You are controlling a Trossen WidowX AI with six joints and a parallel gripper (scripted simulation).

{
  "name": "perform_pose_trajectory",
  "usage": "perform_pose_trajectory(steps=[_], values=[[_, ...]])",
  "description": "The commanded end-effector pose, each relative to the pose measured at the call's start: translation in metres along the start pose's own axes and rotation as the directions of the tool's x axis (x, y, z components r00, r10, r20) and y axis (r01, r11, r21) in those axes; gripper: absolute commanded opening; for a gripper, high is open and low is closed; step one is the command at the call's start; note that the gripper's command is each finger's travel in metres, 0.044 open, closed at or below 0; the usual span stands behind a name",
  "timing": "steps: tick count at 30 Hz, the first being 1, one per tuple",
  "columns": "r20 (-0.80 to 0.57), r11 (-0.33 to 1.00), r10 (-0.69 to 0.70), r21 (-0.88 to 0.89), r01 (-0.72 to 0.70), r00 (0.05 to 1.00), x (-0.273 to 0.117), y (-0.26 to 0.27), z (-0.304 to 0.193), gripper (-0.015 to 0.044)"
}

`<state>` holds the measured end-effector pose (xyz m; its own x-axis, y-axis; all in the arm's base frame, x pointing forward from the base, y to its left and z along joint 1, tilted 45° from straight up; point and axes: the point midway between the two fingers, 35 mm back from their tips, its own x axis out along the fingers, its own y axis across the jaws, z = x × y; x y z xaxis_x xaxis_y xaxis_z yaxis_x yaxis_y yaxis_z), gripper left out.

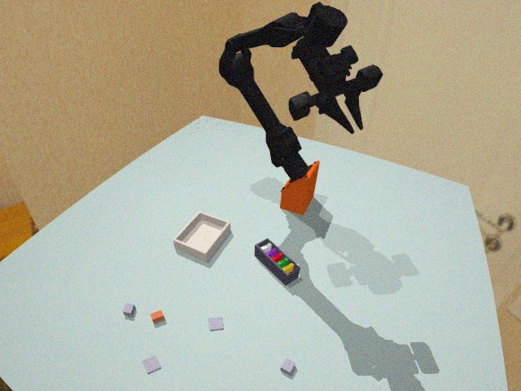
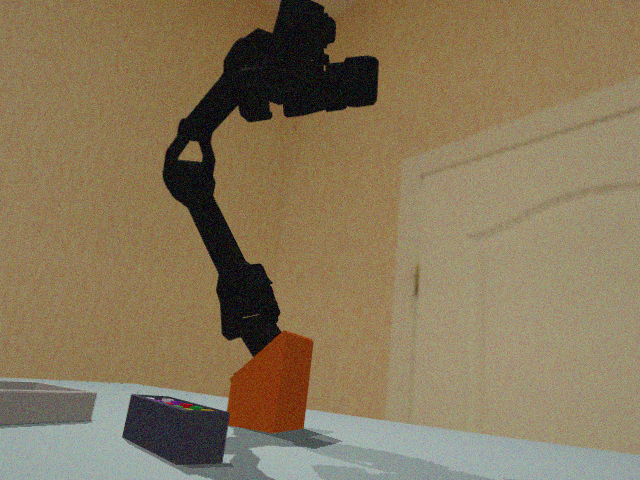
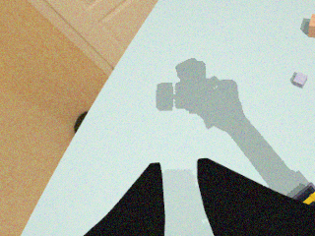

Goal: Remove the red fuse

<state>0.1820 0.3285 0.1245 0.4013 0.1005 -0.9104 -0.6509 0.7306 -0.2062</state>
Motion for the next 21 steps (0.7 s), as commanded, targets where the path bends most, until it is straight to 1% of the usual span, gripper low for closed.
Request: perform_pose_trajectory(steps=[1,4,7,11,15,17,21], values=[[-0.14,0.963,-0.152,0.201,0.178,0.978,0.049,-0.052,-0.022,0.0074],[-0.239,0.899,-0.235,0.315,0.304,0.942,0.077,-0.085,-0.04,0.0074],[-0.343,0.806,-0.305,0.404,0.432,0.888,0.101,-0.118,-0.063,0.0074],[-0.484,0.644,-0.374,0.478,0.597,0.791,0.128,-0.16,-0.102,0.0074],[-0.618,0.452,-0.414,0.497,0.74,0.668,0.144,-0.2,-0.148,0.0074],[-0.656,0.392,-0.42,0.492,0.777,0.628,0.147,-0.21,-0.163,0.0074],[-0.661,0.384,-0.421,0.491,0.782,0.622,0.147,-0.212,-0.166,0.0074]])
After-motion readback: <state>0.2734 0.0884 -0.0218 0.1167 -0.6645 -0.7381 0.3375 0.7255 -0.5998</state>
